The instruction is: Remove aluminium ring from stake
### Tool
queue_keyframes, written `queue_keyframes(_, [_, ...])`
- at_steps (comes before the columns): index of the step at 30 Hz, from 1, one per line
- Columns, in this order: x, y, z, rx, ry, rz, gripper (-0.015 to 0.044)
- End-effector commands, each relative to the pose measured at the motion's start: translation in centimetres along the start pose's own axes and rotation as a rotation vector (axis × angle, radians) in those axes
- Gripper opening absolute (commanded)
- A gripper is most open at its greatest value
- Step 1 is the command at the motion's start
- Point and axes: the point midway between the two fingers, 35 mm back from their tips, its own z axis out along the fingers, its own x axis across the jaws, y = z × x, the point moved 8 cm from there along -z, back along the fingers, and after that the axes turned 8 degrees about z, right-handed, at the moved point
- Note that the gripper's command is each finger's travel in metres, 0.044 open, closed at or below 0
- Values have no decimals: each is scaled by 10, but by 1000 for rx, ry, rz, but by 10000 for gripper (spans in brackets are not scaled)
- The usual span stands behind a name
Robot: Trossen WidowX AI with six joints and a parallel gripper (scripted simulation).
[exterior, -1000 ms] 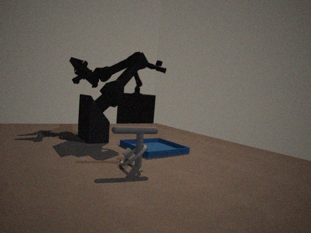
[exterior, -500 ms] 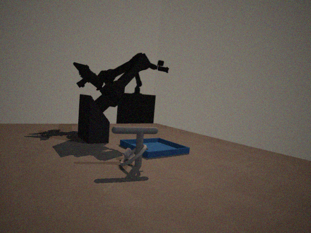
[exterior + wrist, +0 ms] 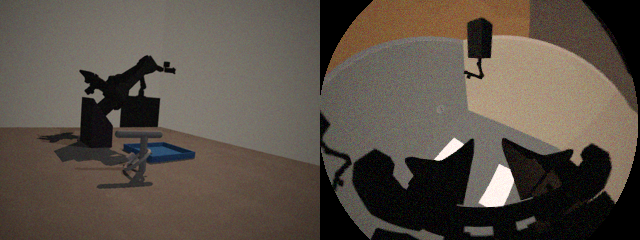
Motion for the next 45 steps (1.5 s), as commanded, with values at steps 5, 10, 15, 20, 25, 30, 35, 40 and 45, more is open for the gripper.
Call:
queue_keyframes(5, [10, -1, -22, -39, 83, -92, 200])
queue_keyframes(10, [16, -1, -35, -64, 129, -140, 200])
queue_keyframes(15, [21, -1, -48, -92, 173, -188, 200])
queue_keyframes(20, [25, -1, -61, -121, 217, -235, 200])
queue_keyframes(25, [29, -2, -74, -153, 259, -281, 200])
queue_keyframes(30, [33, -2, -88, -187, 300, -327, 200])
queue_keyframes(35, [36, -3, -101, -223, 340, -372, 200])
queue_keyframes(40, [39, -4, -116, -263, 381, -419, 200])
queue_keyframes(45, [41, -5, -131, -307, 421, -466, 200])
